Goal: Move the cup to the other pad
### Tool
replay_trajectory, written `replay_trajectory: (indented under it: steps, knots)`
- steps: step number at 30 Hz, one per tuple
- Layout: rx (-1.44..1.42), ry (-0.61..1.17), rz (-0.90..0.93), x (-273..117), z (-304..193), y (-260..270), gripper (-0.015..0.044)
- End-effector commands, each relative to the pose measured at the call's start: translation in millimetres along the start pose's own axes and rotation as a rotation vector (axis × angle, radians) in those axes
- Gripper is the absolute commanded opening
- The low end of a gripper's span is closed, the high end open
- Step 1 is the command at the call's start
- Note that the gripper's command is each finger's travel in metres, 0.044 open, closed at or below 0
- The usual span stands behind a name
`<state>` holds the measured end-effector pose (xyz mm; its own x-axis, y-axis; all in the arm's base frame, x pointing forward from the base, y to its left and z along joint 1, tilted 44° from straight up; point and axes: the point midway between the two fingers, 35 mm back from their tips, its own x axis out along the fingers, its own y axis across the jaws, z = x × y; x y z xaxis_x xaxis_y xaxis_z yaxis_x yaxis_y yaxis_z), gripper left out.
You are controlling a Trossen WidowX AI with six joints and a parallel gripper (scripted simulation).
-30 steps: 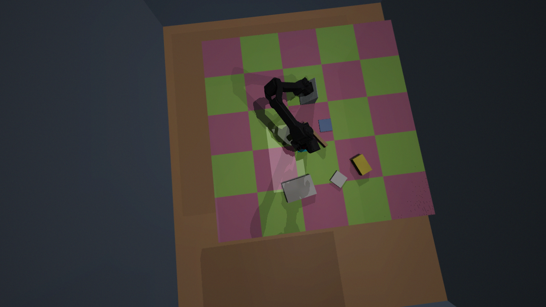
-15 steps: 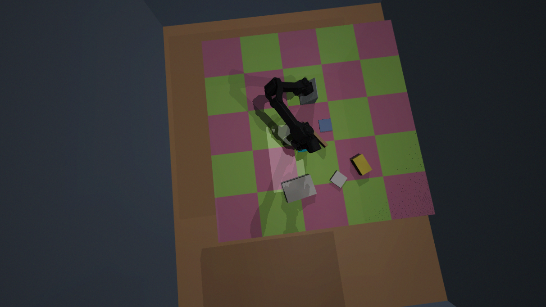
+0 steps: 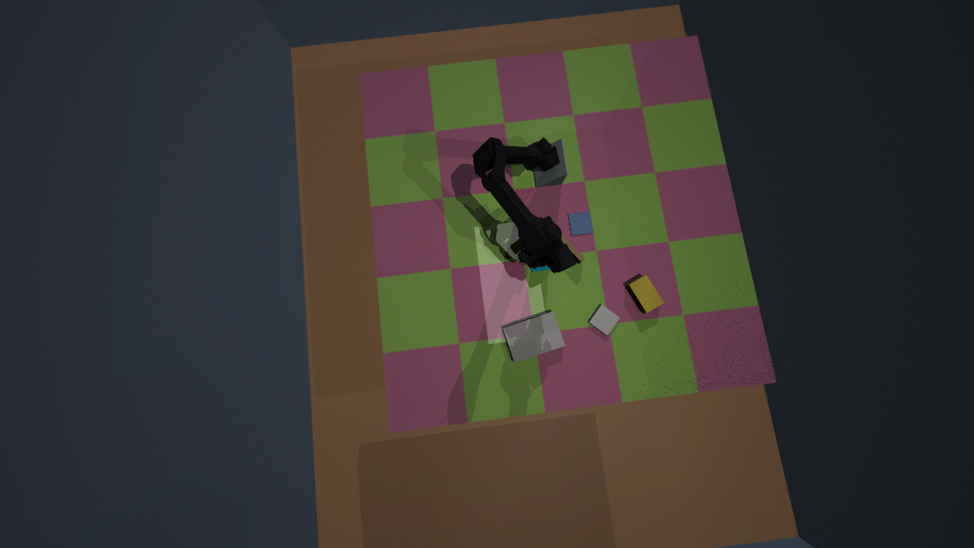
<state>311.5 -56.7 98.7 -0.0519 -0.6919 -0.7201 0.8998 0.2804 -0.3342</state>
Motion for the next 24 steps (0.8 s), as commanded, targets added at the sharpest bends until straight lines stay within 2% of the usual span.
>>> replay_trajectory:
  steps: [1, 19, 24]
  knots:
    - [0.003, 0.005, -0.001, -4, 0, 0, 0.0128]
    - [0.002, 0.003, -0.003, -24, 1, 1, 0.0128]
    - [-0.001, -0.001, -0.001, -21, 1, 1, 0.0259]
